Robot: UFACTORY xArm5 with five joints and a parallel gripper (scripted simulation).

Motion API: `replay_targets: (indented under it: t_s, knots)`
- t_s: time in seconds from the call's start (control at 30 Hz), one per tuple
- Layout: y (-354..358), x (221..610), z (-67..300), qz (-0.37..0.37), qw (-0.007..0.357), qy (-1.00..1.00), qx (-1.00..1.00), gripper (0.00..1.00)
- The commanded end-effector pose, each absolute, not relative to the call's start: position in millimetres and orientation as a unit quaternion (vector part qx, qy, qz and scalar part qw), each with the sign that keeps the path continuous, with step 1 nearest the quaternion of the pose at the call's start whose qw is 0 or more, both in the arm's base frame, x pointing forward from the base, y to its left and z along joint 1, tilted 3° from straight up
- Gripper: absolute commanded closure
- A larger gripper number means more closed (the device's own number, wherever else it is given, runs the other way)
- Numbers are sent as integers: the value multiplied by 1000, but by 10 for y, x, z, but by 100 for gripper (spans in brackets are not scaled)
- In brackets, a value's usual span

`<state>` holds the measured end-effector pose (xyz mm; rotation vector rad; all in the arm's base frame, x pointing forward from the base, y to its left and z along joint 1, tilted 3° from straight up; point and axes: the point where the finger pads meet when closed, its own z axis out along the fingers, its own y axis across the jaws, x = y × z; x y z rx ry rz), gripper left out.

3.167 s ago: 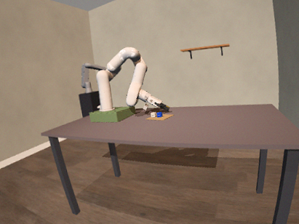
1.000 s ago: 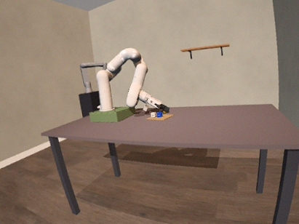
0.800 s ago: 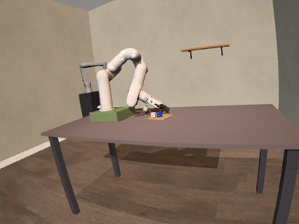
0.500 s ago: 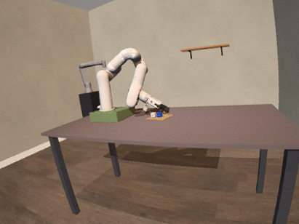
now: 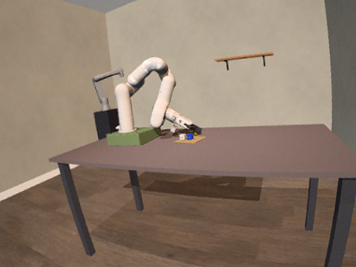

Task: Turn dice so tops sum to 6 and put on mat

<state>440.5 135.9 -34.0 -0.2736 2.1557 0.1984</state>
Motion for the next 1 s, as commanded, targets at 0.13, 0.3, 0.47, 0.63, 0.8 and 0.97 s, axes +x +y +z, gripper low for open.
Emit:
replay_targets:
  t_s: [0.13, 0.3, 0.47, 0.63, 0.8, 0.97]
  knots:
    - [1360, 4410, -332, 81, 463, 876, -111, 53]
    - [1360, 4410, -332, 81, 463, 876, -111, 53]
    - [1358, 4404, -328, 81, 463, 876, -111, 53]
    - [1340, 4352, -290, 81, 463, 876, -111, 53]
    - [1305, 4247, -216, 80, 463, 876, -111, 53]
    - [1255, 4102, -112, 80, 463, 876, -111, 53]
